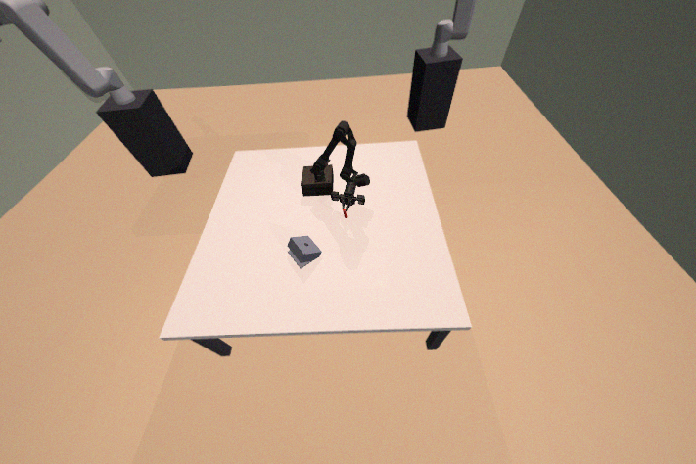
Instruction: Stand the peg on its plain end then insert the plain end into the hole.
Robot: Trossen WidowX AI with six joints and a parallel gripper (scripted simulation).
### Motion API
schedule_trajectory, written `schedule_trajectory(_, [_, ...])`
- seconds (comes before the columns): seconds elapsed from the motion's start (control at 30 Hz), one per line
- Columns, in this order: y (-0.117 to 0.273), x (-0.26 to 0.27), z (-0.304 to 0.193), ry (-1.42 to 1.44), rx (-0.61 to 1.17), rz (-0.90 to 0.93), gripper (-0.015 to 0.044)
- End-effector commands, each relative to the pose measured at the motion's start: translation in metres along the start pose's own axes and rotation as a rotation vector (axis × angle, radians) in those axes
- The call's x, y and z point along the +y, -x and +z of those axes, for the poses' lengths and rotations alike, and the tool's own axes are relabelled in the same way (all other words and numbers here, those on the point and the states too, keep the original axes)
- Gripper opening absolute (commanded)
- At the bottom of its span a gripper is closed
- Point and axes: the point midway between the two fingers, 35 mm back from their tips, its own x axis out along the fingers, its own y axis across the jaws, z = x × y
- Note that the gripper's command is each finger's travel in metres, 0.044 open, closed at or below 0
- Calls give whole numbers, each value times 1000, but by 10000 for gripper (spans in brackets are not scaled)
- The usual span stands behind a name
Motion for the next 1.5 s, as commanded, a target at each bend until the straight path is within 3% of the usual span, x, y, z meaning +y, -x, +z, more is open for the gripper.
schedule_trajectory(0.0, [1, 1, 0, 0, -4, 2, 50])
schedule_trajectory(1.47, [1, -4, 5, -16, 0, -5, 50])
